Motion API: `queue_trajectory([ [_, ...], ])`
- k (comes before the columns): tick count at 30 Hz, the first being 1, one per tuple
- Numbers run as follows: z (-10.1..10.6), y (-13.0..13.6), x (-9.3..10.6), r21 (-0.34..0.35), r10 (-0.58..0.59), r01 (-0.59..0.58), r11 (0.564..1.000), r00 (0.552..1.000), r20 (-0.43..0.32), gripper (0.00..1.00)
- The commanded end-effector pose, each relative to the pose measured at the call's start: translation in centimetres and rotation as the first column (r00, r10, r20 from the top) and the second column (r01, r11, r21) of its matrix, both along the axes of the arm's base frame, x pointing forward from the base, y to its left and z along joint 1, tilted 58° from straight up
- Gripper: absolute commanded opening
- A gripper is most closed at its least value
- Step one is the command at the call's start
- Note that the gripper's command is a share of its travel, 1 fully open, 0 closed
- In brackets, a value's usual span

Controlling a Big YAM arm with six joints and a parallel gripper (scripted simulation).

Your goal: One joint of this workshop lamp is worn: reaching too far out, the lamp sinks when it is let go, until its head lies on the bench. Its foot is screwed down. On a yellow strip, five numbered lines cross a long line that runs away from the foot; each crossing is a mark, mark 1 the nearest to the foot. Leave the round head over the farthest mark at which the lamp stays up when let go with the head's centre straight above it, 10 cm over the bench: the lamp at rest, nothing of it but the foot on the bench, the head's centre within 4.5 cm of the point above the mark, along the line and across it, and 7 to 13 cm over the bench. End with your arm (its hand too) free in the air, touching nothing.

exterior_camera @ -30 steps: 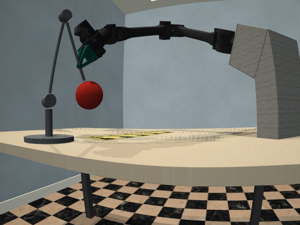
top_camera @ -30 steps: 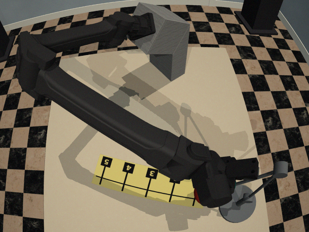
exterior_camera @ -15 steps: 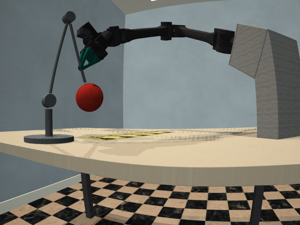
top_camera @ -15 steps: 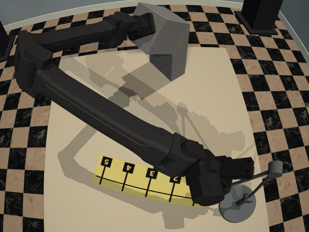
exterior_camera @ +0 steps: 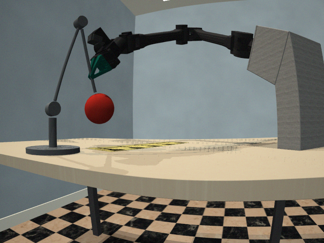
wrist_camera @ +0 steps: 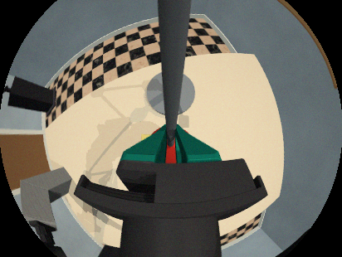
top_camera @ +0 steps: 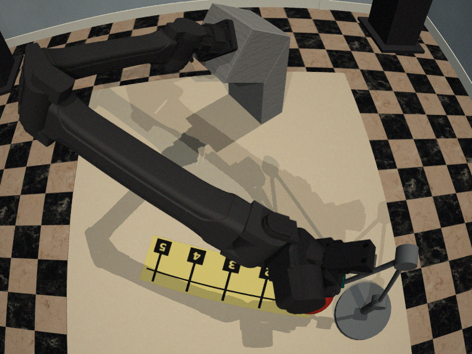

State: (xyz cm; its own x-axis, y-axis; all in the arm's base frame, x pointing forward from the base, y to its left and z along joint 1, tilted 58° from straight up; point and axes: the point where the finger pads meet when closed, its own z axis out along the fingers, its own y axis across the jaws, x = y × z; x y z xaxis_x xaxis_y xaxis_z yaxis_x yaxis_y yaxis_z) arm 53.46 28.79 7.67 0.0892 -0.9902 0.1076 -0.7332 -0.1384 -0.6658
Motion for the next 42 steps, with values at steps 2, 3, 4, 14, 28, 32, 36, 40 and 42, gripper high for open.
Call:
queue_trajectory([
  [2, 0.1, -3.6, 0.6, -0.041, -0.045, 0.045, 0.998, 0.999, 0.004, 0.00],
  [3, 0.1, -3.6, 0.6, -0.041, -0.045, 0.045, 0.998, 0.999, 0.004, 0.00],
  [4, 0.1, -3.6, 0.6, -0.041, -0.045, 0.045, 0.998, 0.999, 0.004, 0.00],
  [14, 0.1, -3.6, 0.6, -0.041, -0.045, 0.045, 0.998, 0.999, 0.004, 0.00],
  [28, 0.0, -5.2, 0.9, -0.041, -0.045, 0.045, 0.998, 0.999, 0.004, 0.00],
  [32, 0.0, -5.8, 1.0, -0.041, -0.045, 0.045, 0.998, 0.999, 0.004, 0.00],
  [36, 0.0, -5.7, 1.0, -0.041, -0.045, 0.045, 0.998, 0.999, 0.004, 0.00],
  [40, 0.0, -5.4, 0.9, -0.041, -0.045, 0.045, 0.998, 0.999, 0.004, 0.00],
  [42, 0.0, -5.2, 0.9, -0.041, -0.045, 0.045, 0.998, 0.999, 0.004, 0.00],
])
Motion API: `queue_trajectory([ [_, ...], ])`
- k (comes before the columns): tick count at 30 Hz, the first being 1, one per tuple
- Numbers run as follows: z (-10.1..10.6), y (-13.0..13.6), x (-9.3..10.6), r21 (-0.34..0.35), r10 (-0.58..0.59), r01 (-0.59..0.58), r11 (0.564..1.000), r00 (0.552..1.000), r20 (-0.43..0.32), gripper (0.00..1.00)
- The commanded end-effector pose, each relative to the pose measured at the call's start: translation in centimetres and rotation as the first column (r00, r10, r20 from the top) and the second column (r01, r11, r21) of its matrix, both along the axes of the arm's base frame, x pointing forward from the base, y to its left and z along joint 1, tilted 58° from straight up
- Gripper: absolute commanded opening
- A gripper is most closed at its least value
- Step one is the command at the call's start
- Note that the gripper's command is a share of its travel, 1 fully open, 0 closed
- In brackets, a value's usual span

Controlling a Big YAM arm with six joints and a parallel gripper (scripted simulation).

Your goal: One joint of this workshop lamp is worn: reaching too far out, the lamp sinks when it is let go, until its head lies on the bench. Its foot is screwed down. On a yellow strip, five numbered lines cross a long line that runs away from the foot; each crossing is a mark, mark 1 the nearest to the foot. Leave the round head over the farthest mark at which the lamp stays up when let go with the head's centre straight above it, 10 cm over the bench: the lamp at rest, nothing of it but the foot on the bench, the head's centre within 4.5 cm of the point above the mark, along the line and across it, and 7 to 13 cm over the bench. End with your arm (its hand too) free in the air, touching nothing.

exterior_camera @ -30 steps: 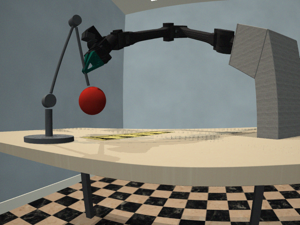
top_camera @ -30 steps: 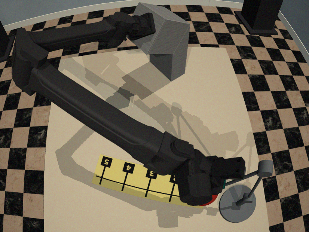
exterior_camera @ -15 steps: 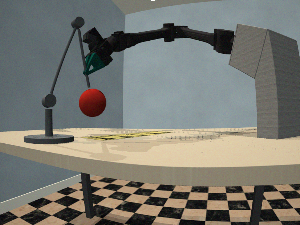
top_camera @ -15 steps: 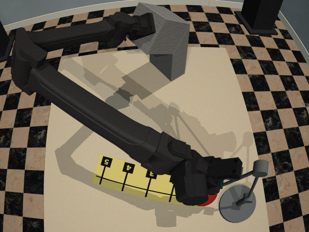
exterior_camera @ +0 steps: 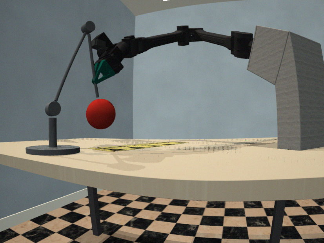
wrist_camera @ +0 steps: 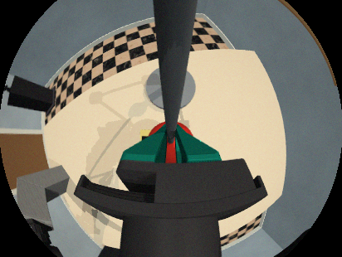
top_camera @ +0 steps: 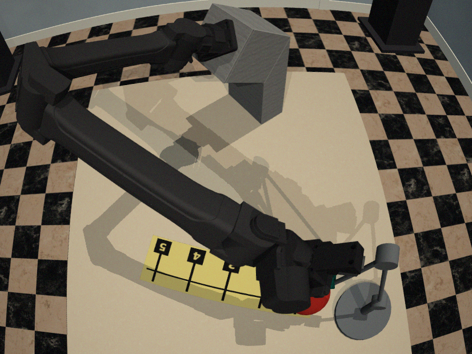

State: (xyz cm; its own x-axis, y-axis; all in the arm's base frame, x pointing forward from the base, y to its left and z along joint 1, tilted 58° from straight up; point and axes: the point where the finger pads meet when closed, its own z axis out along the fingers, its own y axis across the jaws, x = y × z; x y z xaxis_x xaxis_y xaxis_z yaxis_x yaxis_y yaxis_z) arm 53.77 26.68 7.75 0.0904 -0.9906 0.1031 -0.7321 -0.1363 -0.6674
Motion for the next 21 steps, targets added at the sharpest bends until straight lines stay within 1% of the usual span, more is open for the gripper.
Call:
queue_trajectory([
  [1, -0.11, -3.04, 0.58, -0.045, -0.046, 0.046, 0.998, 0.999, 0.003, 0.00],
  [7, -0.11, -2.61, 0.50, -0.045, -0.046, 0.046, 0.998, 0.999, 0.003, 0.00],
  [21, -0.12, -2.51, 0.48, -0.045, -0.046, 0.046, 0.998, 0.999, 0.003, 0.00],
])
